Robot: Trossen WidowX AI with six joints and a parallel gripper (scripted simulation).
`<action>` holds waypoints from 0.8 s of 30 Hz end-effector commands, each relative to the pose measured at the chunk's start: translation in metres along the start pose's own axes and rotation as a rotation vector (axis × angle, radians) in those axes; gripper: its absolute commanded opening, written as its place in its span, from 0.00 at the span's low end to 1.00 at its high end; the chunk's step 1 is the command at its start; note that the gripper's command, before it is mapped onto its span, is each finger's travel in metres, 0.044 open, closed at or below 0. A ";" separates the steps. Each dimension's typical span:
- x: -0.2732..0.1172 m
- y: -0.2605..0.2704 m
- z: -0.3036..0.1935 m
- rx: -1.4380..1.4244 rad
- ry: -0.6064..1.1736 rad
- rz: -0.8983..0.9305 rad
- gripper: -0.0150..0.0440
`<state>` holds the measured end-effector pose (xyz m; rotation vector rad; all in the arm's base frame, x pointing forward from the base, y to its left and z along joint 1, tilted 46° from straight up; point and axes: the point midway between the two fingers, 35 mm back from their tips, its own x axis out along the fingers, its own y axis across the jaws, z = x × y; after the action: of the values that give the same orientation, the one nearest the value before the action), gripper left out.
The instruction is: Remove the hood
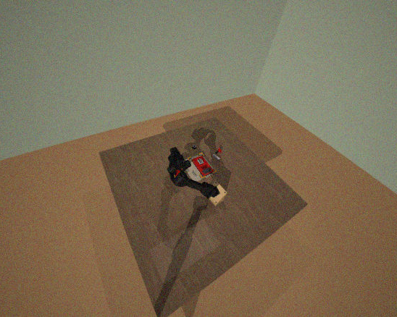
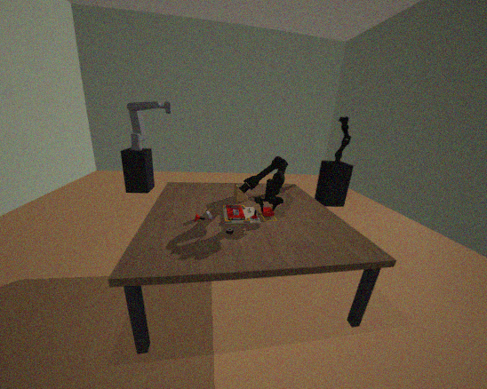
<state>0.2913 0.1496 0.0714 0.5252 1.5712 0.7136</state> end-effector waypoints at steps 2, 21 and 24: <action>0.004 -0.001 -0.002 0.009 0.006 0.004 0.25; 0.009 0.000 -0.001 0.000 0.001 0.001 0.30; 0.009 0.000 -0.001 0.000 0.001 0.001 0.43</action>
<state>0.2894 0.1560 0.0650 0.5262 1.5726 0.7141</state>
